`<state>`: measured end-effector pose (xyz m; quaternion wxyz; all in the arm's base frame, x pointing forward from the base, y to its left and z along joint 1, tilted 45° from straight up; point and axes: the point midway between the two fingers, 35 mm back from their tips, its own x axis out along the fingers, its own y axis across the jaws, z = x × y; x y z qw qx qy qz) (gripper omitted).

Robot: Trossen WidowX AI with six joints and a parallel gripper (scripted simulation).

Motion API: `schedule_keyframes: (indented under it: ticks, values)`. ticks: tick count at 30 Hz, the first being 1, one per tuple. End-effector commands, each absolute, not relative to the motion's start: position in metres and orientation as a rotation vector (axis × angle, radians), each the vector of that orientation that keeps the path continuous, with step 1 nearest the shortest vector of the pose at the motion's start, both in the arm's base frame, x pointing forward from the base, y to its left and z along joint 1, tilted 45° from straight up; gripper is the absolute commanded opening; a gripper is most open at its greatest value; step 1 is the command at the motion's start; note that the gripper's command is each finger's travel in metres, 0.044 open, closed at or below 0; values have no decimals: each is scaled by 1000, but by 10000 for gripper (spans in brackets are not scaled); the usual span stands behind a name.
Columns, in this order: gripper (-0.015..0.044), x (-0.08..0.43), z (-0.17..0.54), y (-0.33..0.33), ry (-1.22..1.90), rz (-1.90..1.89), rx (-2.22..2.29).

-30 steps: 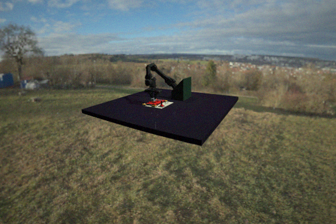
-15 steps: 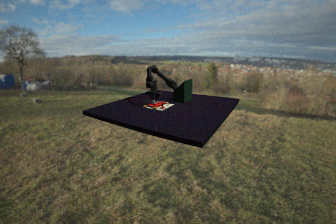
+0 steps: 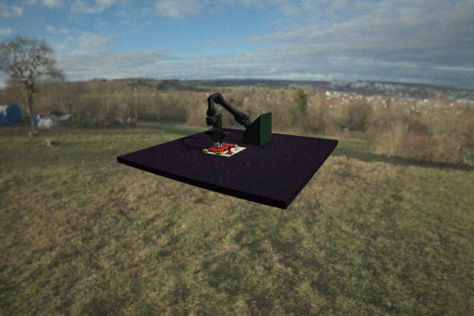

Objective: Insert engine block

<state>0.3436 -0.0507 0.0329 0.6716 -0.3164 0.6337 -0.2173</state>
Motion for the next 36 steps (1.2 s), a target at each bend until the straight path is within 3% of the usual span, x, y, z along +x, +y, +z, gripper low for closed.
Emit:
schedule_keyframes:
  ticks: [1,33,36]
  values:
    - [159,344,32,-52,1427,-491,-721]
    - [159,345,26,-59,1427,-492,-721]
    - [237,344,26,-58,1427,-490,-713]
